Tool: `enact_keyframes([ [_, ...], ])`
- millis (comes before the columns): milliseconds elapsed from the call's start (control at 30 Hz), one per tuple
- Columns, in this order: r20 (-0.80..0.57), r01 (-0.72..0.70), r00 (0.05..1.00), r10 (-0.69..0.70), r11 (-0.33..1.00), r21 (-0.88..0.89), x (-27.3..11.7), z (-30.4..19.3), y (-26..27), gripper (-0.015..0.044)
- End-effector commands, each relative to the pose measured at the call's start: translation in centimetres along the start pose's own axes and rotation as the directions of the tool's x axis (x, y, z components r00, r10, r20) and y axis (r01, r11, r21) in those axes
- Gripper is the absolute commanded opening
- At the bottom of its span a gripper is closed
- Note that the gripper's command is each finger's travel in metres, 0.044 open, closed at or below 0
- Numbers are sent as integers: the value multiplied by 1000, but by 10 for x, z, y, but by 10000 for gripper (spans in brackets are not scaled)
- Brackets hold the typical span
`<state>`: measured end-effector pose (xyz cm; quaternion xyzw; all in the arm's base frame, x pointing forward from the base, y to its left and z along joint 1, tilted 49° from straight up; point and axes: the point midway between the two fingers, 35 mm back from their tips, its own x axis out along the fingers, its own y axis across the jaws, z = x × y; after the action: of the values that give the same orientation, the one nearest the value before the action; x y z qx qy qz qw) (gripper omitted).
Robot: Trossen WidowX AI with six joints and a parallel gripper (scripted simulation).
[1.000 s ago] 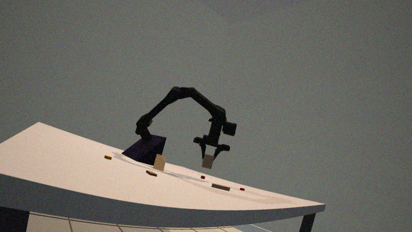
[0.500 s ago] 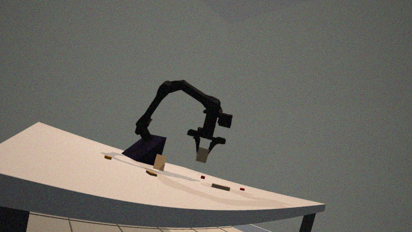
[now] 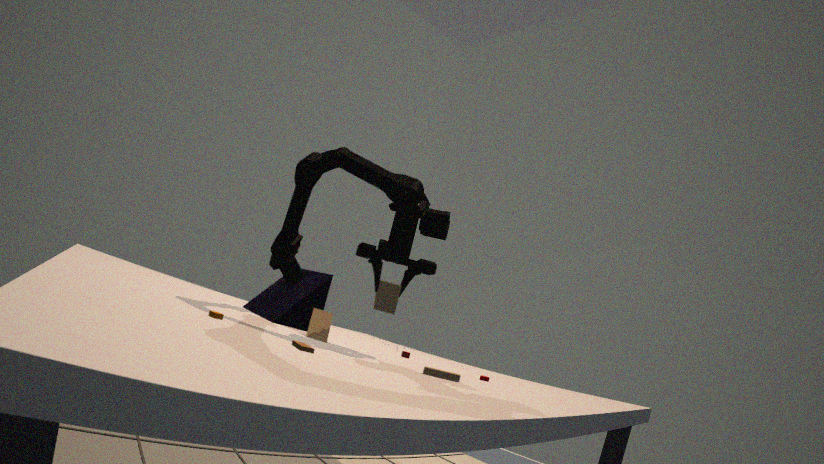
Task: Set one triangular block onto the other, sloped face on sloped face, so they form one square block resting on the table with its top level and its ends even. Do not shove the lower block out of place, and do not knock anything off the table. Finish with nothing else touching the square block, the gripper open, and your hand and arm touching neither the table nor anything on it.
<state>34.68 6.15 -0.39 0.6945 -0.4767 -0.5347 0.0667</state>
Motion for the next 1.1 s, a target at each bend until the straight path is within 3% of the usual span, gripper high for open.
enact_keyframes([
  [0,-7,3,1000,-3,1000,1,-5,-9,13,0],
  [767,-21,-12,1000,12,1000,-2,-20,-53,111,0],
  [1067,-23,-16,1000,16,1000,-5,-15,-49,130,0],
])
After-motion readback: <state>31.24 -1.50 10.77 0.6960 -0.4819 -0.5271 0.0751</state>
